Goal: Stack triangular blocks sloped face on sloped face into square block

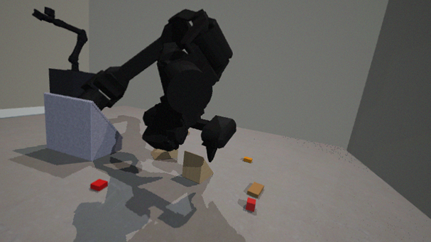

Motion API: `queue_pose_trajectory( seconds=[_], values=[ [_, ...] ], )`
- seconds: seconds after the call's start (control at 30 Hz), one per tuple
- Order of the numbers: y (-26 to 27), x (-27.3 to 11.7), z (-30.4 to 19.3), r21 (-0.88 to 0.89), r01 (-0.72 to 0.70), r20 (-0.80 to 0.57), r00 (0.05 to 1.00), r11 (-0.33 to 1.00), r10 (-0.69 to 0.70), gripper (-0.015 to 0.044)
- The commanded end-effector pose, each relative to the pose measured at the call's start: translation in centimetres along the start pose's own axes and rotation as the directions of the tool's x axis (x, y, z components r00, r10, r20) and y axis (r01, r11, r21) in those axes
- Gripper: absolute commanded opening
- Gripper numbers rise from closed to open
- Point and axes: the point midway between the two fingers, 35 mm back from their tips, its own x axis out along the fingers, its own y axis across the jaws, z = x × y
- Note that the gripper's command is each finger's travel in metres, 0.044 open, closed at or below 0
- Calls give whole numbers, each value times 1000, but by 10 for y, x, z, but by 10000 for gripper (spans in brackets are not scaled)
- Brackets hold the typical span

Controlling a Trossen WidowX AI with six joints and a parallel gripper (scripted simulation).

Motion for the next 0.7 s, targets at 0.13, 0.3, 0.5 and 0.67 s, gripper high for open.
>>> queue_pose_trajectory(
  seconds=[0.13,0.3,0.5,0.67],
  values=[
    [1,13,-1,-1,-6,1,1000,1000,6,440],
    [1,21,-1,-1,-6,0,1000,1000,6,440],
    [0,31,-2,-1,-6,-2,1000,1000,6,440],
    [0,39,-2,-2,-5,-5,1000,1000,5,440]
  ],
)
